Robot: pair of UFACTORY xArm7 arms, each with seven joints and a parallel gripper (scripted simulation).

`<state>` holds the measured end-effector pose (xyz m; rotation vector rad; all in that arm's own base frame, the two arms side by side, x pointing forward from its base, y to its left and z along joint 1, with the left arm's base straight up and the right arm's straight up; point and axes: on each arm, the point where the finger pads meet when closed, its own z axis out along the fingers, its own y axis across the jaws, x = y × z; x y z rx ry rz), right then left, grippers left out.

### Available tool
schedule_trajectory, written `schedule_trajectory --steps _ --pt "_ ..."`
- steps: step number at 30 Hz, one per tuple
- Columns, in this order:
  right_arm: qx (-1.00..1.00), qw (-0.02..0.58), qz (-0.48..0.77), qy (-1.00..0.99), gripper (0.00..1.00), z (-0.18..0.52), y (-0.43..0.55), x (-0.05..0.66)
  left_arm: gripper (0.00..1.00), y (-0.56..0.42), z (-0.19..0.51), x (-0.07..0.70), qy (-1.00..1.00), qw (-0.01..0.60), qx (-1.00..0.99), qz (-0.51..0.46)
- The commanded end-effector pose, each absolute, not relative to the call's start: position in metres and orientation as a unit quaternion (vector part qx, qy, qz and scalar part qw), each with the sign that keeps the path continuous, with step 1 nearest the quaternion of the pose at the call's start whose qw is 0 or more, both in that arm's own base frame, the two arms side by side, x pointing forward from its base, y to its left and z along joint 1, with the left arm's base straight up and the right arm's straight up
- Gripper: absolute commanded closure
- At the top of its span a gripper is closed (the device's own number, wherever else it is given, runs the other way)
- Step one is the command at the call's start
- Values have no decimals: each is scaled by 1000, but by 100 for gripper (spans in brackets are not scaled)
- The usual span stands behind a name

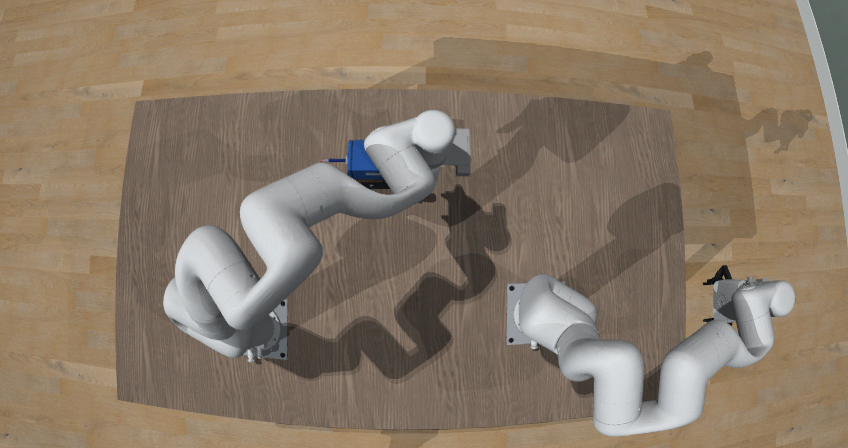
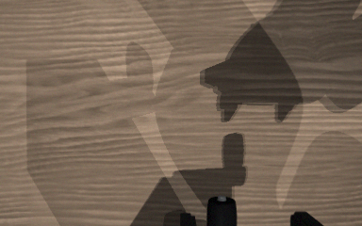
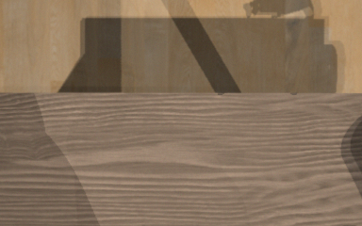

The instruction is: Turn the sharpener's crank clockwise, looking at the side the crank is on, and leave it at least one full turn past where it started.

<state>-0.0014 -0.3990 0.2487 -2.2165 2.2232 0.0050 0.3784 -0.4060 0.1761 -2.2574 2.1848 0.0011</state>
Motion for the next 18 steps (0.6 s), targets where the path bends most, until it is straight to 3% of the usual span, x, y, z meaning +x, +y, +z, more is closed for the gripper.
schedule_trajectory --steps 1,18 --pt "-706 0 0 708 0 250 -400 -1 45 -407 176 379 695 0 -719 -3" --pt "-706 0 0 708 0 250 -400 -1 45 -408 158 379 695 0 -719 -3"
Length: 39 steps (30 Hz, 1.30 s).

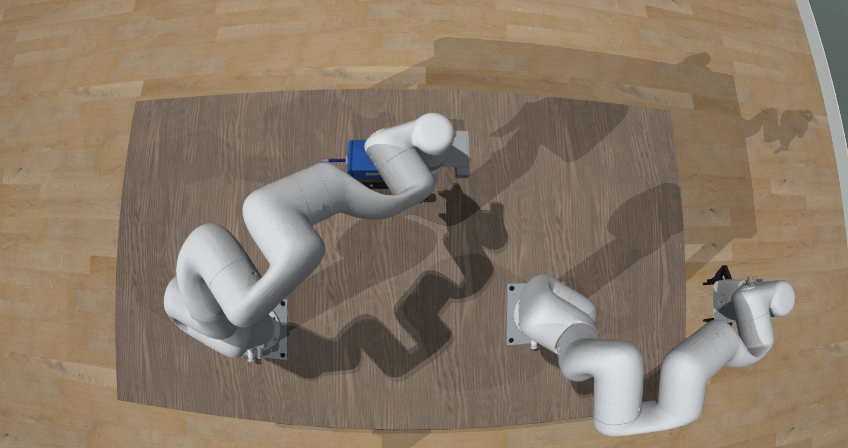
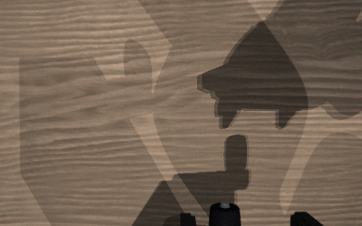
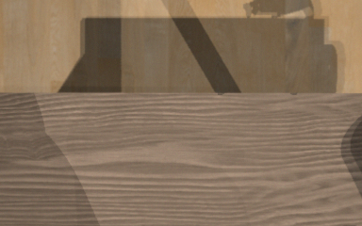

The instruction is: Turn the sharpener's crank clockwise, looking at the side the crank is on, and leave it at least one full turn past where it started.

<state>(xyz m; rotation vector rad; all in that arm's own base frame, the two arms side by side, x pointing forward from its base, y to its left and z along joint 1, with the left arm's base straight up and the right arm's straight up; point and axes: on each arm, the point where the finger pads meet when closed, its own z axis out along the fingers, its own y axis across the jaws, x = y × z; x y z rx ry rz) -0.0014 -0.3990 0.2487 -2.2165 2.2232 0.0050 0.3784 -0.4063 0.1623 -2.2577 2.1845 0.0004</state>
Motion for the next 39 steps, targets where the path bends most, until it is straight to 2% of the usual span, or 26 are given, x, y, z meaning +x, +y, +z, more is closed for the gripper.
schedule_trajectory --steps 1,39 --pt "-706 0 0 708 0 250 -400 -1 45 -408 157 379 695 0 -719 -3" --pt "-706 0 0 708 0 250 -400 -1 45 -408 130 379 695 0 -719 -3"
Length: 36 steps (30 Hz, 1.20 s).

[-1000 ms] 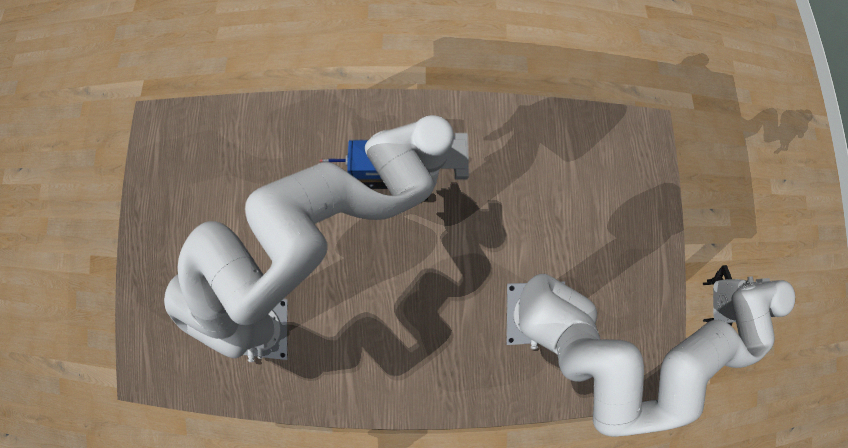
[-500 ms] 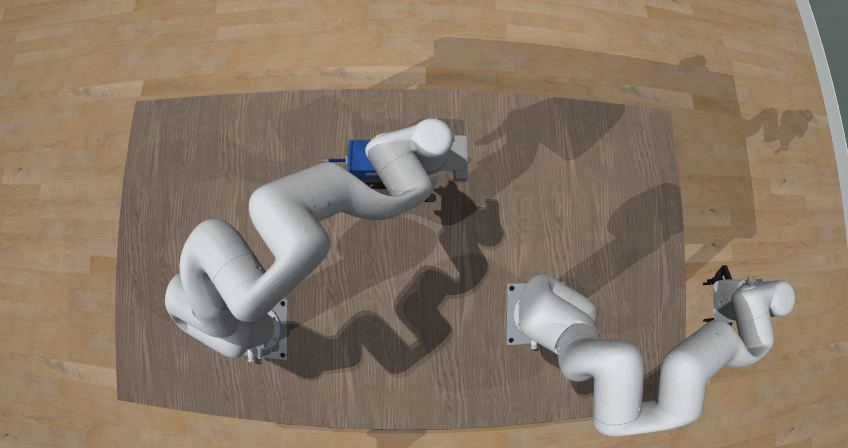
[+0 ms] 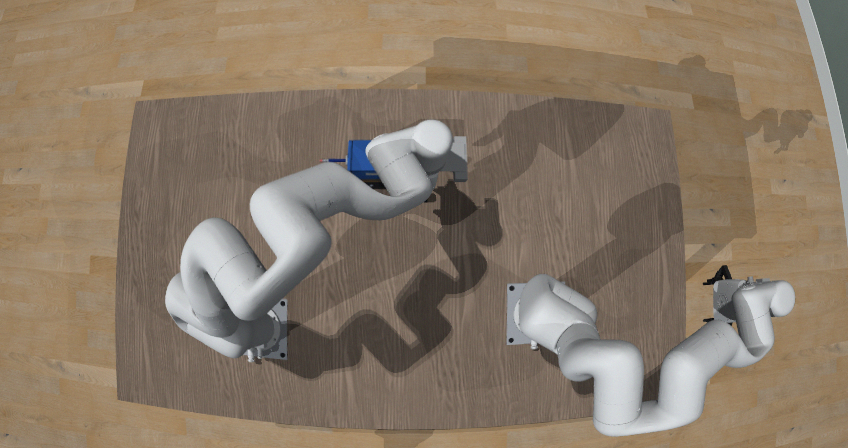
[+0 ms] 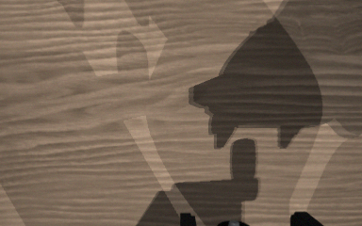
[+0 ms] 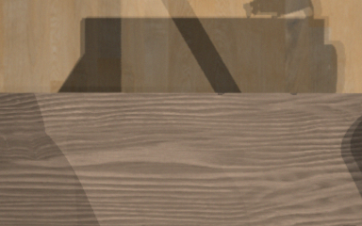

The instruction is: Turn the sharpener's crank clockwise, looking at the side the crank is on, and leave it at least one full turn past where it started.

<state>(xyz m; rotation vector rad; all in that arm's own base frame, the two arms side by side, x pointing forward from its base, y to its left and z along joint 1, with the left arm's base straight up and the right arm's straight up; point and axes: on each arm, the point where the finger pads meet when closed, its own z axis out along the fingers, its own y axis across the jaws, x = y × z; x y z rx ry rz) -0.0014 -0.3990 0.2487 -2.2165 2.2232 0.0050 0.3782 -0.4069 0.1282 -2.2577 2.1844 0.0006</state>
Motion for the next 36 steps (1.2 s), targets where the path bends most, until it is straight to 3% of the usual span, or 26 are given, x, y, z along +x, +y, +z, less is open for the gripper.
schedule_trajectory --steps 1,36 --pt "-706 0 0 708 0 250 -400 -1 45 -408 130 379 695 0 -719 -3" --pt "-706 0 0 708 0 250 -400 -1 45 -408 119 379 695 0 -719 -3"
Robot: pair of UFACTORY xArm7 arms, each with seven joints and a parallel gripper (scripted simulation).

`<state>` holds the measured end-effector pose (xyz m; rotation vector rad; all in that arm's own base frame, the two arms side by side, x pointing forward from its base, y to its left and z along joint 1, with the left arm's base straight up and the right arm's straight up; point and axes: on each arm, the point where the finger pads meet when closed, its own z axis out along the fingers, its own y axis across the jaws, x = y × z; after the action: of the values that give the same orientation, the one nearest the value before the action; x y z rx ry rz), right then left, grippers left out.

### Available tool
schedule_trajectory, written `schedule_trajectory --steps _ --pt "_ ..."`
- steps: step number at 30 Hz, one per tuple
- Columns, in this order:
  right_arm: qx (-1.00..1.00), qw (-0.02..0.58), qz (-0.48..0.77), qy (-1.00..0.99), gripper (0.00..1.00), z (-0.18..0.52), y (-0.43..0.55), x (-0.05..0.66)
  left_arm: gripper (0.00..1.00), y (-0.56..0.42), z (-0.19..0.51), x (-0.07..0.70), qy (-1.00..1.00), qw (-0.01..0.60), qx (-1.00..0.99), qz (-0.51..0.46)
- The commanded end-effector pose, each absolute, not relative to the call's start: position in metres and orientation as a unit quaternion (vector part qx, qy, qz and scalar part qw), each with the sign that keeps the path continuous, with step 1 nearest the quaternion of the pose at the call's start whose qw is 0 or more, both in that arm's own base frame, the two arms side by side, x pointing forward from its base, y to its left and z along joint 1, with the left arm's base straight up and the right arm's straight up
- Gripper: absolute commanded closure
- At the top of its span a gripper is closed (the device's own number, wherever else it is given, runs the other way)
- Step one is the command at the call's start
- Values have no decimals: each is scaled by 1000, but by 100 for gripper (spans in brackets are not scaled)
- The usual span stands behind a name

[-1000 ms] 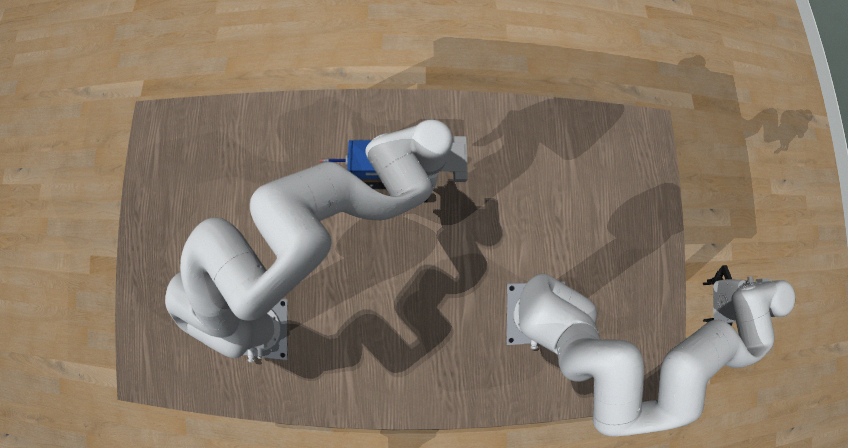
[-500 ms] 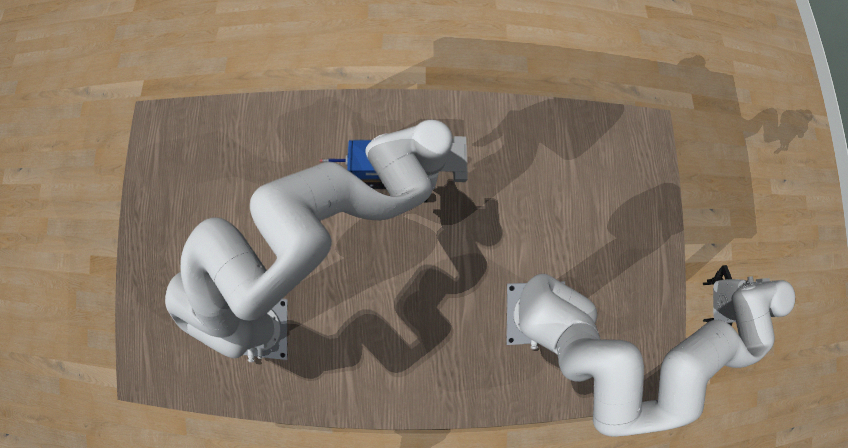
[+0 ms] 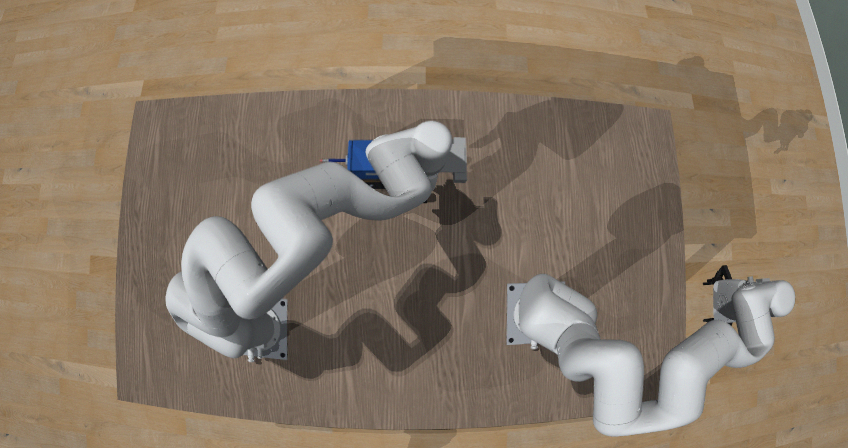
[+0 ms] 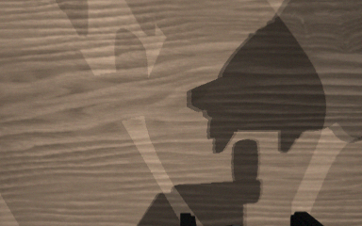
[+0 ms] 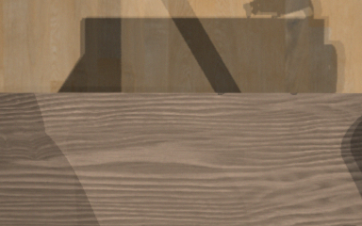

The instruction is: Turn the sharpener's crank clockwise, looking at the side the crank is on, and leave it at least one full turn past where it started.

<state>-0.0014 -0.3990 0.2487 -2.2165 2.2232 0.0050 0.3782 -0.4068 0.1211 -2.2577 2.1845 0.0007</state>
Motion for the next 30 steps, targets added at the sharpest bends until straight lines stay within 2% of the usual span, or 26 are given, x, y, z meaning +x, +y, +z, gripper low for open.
schedule_trajectory --steps 1,30 --pt "-706 0 0 708 0 250 -400 -1 45 -408 118 379 695 0 -719 -3" --pt "-706 0 0 708 0 250 -400 -1 45 -408 92 379 695 0 -719 -3"
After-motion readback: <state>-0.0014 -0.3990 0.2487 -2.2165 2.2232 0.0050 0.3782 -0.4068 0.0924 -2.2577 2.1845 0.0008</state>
